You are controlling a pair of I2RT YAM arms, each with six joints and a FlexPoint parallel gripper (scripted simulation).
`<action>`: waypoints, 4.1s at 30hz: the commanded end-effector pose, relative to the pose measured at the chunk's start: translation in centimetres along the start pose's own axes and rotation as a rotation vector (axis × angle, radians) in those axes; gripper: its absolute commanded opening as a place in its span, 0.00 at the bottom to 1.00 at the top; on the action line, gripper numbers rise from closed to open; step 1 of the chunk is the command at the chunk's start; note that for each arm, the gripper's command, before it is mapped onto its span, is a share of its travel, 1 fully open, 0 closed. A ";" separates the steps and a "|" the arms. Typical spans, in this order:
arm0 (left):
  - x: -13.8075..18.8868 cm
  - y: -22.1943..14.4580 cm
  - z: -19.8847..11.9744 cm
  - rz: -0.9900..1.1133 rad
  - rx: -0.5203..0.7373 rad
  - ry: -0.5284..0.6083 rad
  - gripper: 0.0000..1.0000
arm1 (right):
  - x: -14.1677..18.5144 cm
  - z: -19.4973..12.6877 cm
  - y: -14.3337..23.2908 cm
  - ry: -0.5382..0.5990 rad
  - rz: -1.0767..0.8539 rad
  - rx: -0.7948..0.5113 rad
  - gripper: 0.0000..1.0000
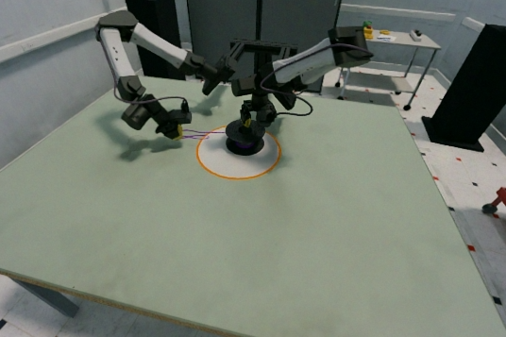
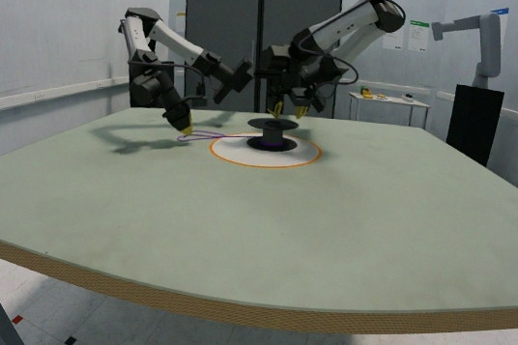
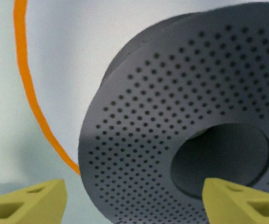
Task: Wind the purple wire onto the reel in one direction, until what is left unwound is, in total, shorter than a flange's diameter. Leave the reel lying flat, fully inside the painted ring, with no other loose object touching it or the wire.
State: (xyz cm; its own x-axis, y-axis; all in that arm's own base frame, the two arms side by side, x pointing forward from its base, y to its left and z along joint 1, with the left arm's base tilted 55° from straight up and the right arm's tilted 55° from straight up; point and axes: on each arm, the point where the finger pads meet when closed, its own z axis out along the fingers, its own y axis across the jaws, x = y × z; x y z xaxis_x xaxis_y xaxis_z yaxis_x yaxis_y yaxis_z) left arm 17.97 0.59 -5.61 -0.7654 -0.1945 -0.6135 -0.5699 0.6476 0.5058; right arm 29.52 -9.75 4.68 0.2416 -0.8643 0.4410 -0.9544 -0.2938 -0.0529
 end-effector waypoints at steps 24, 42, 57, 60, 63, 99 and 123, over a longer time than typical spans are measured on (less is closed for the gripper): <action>-0.2 -0.1 2.4 -0.082 -0.022 -0.033 0.74 | 0.2 -0.8 -0.8 0.014 -0.008 0.033 0.00; -0.3 -0.3 2.8 -0.082 -0.022 -0.033 0.49 | 0.0 -0.7 -0.6 0.011 -0.007 0.034 0.00; -2.6 -0.5 2.7 0.212 -0.027 -0.030 0.49 | 0.1 -0.8 -0.7 0.004 -0.005 0.033 0.00; -3.5 -0.7 2.7 0.332 -0.029 -0.028 0.49 | 0.2 -0.8 -0.7 0.001 -0.001 0.038 0.00; -4.4 -1.0 2.6 0.472 -0.031 -0.026 0.49 | 0.2 -0.8 -0.8 -0.014 0.014 0.054 0.00; -0.2 -11.6 3.0 2.472 -0.073 -0.002 0.49 | -0.6 -0.3 0.4 -0.179 0.018 -0.056 0.00; 0.0 -10.5 2.9 3.317 -0.050 0.044 0.74 | 0.4 -0.7 -0.9 -0.028 0.011 0.029 0.00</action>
State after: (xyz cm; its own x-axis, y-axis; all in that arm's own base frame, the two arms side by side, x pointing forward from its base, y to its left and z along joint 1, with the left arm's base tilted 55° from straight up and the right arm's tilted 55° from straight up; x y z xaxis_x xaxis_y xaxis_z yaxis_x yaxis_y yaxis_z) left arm 24.31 -3.42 -13.10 0.8172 0.0790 0.5710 0.4902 -0.6163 -0.6163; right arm 29.59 -9.76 4.74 0.2318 -0.8966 0.3774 -0.9606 -0.2722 -0.0566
